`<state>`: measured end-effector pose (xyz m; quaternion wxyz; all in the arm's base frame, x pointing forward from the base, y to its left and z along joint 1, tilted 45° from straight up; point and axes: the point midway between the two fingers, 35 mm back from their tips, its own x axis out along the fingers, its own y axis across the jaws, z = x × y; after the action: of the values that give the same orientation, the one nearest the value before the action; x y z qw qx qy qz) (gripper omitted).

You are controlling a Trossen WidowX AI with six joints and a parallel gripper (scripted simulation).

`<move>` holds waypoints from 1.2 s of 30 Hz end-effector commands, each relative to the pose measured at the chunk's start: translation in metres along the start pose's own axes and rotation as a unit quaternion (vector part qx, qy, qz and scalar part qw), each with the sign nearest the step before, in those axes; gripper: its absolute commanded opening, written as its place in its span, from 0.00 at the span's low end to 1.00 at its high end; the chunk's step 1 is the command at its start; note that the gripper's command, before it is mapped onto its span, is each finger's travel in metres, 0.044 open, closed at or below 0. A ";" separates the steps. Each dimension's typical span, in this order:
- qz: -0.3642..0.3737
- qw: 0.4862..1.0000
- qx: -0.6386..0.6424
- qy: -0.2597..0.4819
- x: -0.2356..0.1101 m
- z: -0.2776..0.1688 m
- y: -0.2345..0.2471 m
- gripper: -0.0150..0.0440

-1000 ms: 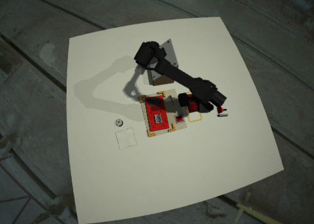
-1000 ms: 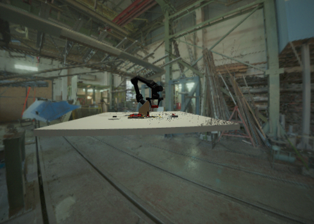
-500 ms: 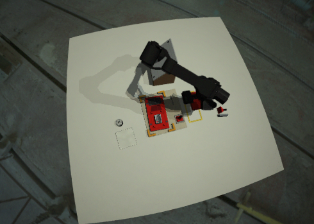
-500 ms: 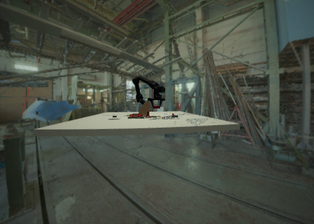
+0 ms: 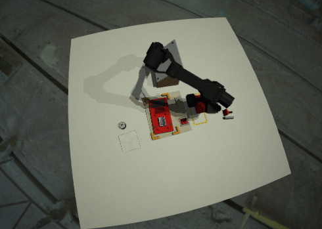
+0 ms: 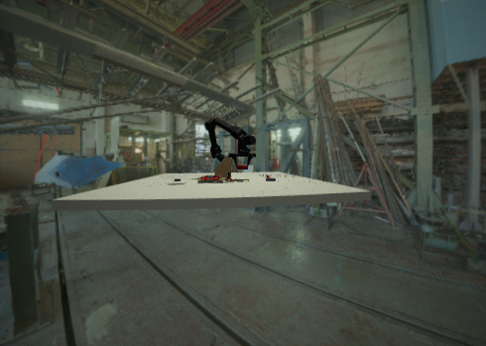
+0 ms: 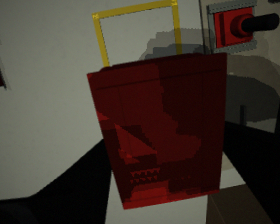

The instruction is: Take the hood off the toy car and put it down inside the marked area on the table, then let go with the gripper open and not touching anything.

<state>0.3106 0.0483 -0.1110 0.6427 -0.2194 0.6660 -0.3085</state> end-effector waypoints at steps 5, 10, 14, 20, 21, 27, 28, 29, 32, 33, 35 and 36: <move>-0.001 1.000 -0.002 -0.002 0.006 0.001 0.000 0.25; -0.001 1.000 -0.002 -0.002 0.011 0.001 0.000 0.25; -0.001 1.000 -0.002 -0.002 0.014 0.001 0.000 0.25; -0.001 1.000 -0.002 -0.002 0.020 0.001 0.000 0.25; -0.001 1.000 -0.002 -0.002 0.021 0.001 0.000 0.25; -0.002 1.000 -0.002 -0.002 0.026 0.001 0.000 0.25; -0.002 1.000 -0.002 -0.002 0.027 0.001 0.000 0.25; -0.002 1.000 -0.002 -0.002 0.028 0.001 0.000 0.25; -0.002 1.000 -0.002 -0.002 0.030 0.001 0.000 0.25; -0.002 1.000 -0.002 -0.002 0.031 0.001 -0.001 0.25; -0.002 1.000 -0.002 -0.002 0.033 0.001 -0.001 0.25; -0.002 1.000 -0.002 -0.002 0.034 0.001 -0.001 0.25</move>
<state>0.3086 0.0263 -0.1335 0.6428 -0.2197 0.6658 -0.3087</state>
